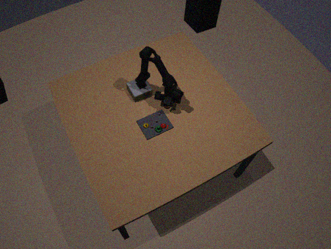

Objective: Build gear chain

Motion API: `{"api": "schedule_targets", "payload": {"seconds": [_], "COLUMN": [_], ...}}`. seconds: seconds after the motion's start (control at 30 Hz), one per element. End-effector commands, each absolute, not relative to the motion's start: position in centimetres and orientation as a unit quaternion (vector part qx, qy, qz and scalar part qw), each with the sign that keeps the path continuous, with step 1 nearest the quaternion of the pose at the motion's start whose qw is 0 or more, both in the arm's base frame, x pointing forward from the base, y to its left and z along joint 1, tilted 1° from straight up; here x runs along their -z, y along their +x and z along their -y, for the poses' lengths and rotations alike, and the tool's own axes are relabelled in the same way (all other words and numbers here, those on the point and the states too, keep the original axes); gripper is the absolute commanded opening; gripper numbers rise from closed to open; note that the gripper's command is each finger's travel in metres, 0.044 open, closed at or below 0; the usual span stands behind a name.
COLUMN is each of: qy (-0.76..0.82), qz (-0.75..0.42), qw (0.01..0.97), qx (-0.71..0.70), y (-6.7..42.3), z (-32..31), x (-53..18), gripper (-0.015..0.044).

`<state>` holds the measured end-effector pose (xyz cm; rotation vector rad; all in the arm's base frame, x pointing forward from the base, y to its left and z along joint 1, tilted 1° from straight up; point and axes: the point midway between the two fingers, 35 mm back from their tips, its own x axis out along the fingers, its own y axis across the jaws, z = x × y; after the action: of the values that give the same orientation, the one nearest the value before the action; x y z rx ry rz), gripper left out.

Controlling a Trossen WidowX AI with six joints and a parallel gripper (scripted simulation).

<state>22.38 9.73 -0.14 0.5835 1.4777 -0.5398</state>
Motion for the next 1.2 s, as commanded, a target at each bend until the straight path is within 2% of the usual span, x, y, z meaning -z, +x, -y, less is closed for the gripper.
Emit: {"api": "schedule_targets", "payload": {"seconds": [0.0,0.07,0.3,1.17], "qy": [0.259,0.259,0.259,0.259], "qz": [-0.654,-0.654,-0.654,-0.653], "qw": [0.669,0.669,0.669,0.669], "qx": [0.242,0.242,0.242,0.241], "y": [22.4,22.4,22.4,23.5], "z": [-9.7,-9.7,-9.7,-10.2], "x": [0.2,0.2,0.2,-5.3], "gripper": [0.0099,0.0046,0.0000,0.0000]}}
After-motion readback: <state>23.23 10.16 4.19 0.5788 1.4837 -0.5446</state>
